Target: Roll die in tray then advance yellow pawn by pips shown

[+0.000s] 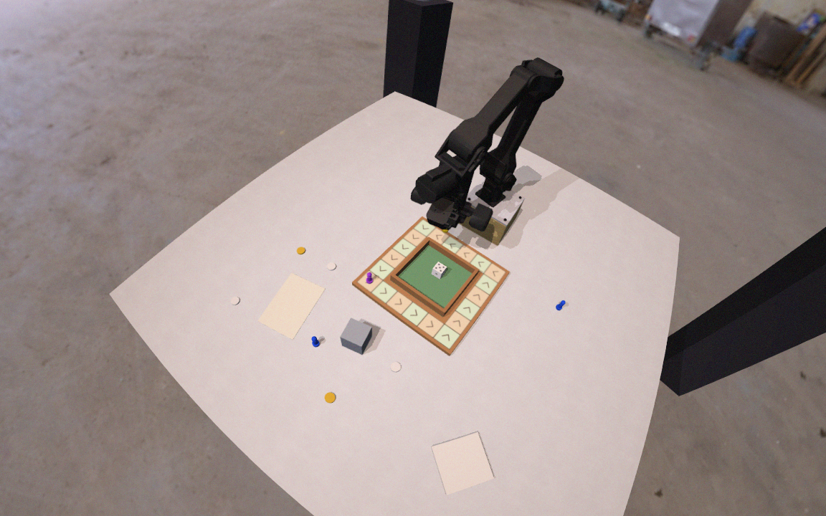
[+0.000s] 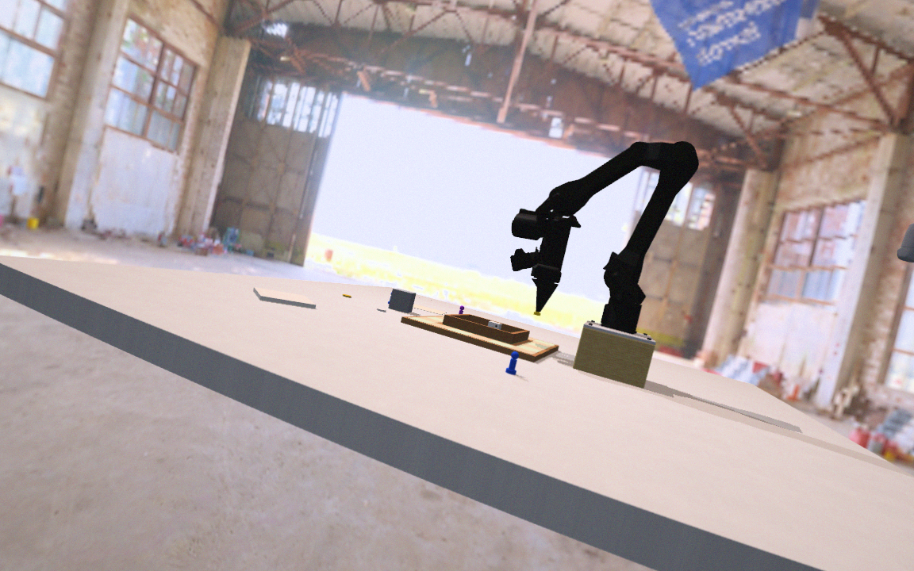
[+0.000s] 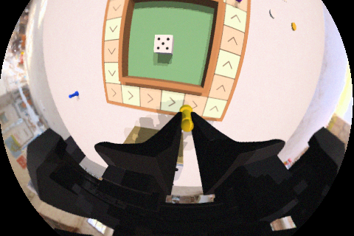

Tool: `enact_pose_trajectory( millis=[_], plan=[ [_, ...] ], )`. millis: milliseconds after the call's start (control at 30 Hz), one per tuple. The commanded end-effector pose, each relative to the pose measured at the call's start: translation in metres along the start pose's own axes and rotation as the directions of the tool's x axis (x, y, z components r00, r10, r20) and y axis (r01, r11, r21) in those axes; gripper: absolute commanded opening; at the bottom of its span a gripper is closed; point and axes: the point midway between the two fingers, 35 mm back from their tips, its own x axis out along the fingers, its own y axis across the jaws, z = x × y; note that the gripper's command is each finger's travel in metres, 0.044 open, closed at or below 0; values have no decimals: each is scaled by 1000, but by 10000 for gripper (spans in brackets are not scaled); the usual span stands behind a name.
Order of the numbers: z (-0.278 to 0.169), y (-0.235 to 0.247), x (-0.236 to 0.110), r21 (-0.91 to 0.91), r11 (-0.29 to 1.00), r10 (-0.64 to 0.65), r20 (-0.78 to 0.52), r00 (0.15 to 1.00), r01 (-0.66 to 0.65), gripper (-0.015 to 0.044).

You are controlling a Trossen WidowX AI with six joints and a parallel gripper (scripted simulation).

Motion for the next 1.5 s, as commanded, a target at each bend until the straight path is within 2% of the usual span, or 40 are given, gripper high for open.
enact_pose_trajectory(
  millis=[0,333,633,1200,1467],
  plan=[
    [-10,-10,5,-6,1000,-2,8,1000,2,0],
    [-25,-21,18,-6,1000,-2,7,1000,2,0],
    [-25,-20,48,-6,1000,-2,6,1000,2,0],
    [-25,-20,66,-6,1000,-2,6,1000,2,0],
    [-25,-21,62,-1,1000,-3,5,1000,3,210]
  ],
)
